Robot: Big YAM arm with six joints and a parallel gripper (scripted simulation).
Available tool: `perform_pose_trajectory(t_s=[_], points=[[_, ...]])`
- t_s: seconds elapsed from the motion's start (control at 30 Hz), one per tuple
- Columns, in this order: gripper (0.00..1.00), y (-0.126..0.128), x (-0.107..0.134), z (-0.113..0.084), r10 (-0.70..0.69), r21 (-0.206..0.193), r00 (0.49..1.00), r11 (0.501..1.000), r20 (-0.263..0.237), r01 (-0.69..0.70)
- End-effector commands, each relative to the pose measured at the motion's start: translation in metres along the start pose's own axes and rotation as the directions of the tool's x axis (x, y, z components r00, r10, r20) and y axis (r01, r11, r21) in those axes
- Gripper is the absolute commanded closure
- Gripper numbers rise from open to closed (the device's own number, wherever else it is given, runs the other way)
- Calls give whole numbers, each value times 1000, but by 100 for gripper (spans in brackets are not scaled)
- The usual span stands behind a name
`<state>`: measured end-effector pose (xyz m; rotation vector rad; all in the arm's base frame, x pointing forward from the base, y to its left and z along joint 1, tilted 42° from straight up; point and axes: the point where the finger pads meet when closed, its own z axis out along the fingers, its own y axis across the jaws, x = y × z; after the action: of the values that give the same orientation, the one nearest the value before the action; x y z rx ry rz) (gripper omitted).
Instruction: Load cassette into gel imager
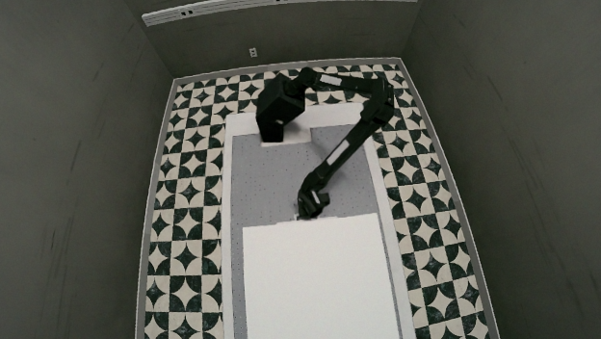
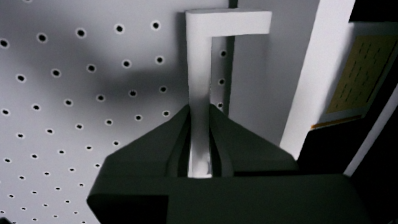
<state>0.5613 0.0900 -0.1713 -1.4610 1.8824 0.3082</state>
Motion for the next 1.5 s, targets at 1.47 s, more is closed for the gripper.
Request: perform_pose_trajectory(t_s=[1.47], points=[[93,-44,7,13,15,102,1000,995,-7,-14]])
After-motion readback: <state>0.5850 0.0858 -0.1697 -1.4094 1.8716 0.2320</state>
